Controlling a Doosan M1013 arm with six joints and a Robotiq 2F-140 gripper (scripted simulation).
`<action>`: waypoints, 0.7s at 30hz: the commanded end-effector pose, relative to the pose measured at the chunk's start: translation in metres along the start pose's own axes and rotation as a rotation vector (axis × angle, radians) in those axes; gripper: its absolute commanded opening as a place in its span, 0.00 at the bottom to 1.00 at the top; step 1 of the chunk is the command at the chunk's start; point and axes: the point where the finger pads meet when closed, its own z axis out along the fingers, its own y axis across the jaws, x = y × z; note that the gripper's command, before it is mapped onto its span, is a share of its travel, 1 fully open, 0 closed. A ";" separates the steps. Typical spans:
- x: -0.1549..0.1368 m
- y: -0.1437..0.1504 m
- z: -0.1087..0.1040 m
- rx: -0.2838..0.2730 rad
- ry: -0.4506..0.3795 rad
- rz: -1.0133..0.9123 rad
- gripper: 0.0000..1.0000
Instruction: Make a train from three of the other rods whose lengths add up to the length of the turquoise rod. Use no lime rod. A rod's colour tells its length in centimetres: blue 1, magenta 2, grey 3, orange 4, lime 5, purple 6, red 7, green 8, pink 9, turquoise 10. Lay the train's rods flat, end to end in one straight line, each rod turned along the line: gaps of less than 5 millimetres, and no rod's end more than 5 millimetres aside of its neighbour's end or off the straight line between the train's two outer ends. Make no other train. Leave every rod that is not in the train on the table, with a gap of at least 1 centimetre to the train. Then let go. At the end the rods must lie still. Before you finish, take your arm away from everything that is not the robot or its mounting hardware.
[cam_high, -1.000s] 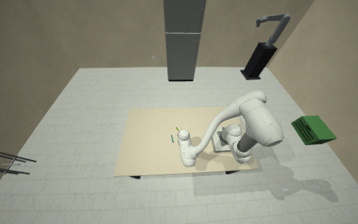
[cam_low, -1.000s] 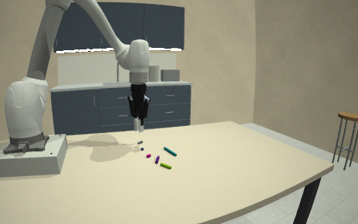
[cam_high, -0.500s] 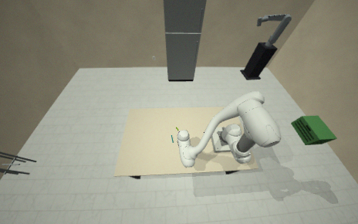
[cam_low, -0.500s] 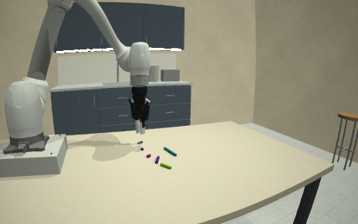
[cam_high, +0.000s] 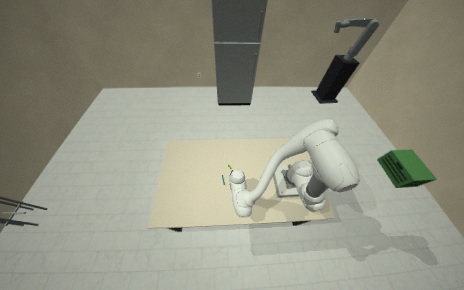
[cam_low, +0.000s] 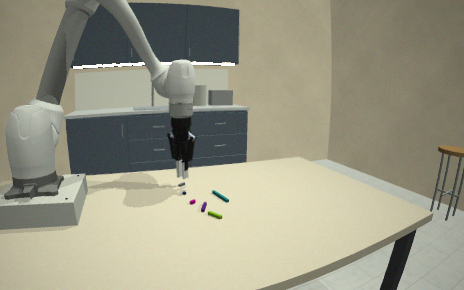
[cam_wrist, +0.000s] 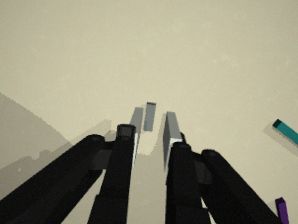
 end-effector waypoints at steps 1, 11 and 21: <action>-0.003 -0.004 0.008 0.002 -0.005 -0.002 0.15; -0.003 -0.004 0.015 0.002 -0.005 -0.002 0.15; -0.003 -0.004 0.016 0.002 -0.005 -0.002 0.15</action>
